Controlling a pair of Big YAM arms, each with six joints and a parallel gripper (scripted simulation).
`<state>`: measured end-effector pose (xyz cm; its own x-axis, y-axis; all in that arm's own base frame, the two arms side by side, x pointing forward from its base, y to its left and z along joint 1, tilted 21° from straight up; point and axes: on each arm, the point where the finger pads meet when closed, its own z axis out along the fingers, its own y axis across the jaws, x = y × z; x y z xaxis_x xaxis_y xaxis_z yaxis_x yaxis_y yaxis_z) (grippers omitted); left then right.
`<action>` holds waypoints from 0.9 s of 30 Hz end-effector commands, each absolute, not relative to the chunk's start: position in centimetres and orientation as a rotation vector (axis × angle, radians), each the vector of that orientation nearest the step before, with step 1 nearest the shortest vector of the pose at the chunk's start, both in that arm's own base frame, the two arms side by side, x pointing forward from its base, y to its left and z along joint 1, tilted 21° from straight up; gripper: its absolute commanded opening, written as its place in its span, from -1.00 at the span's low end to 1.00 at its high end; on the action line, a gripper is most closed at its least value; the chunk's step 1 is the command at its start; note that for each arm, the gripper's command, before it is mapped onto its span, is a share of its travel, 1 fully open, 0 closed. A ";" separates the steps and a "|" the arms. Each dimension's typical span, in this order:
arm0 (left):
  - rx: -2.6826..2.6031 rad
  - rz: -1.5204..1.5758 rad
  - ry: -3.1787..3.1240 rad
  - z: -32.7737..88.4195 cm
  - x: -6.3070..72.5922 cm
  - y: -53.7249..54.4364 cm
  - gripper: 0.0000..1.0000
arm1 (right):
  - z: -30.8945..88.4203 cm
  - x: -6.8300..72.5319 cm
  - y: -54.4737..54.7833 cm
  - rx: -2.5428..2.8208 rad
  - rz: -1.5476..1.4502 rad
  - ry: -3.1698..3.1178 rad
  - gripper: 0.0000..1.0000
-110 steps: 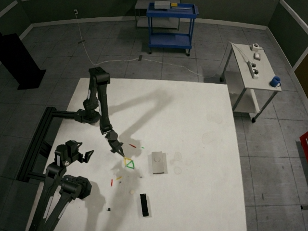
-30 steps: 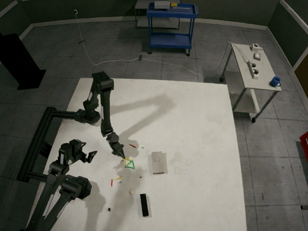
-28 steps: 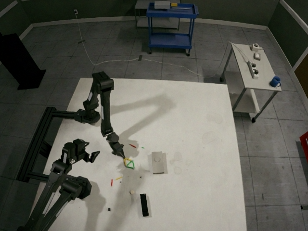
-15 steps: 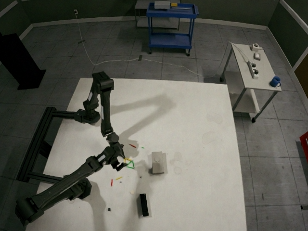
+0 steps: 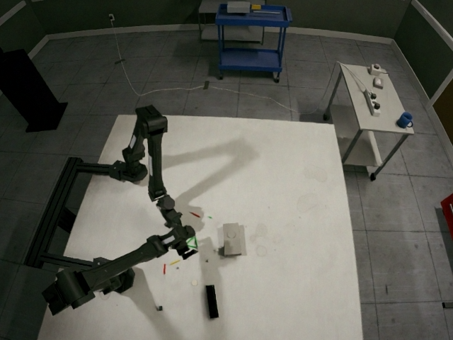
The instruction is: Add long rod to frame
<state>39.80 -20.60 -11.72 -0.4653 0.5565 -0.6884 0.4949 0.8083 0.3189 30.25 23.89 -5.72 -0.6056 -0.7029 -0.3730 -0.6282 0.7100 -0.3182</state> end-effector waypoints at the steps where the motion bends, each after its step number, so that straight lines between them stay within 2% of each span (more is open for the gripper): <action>1: 0.767 0.089 2.136 -11.6 40.0 -20.7 -1.00 | -4.9 31.5 24.5 -0.979 -0.185 2.414 1.00; 7: 0.767 0.089 2.136 -11.6 40.0 -20.7 -1.00 | -4.9 31.2 24.8 -0.993 -0.181 2.408 1.00; 12: 0.767 0.089 2.136 -11.6 40.0 -20.7 -1.00 | -6.0 31.9 24.2 -0.817 -0.168 2.549 -0.14; 13: 0.767 0.089 2.136 -11.6 40.0 -20.7 -1.00 | -6.3 32.0 24.0 -0.763 -0.160 2.593 -0.21; 27: 0.767 0.089 2.136 -11.6 40.0 -20.7 -1.00 | -9.9 33.0 22.5 -0.024 -0.142 3.065 -0.21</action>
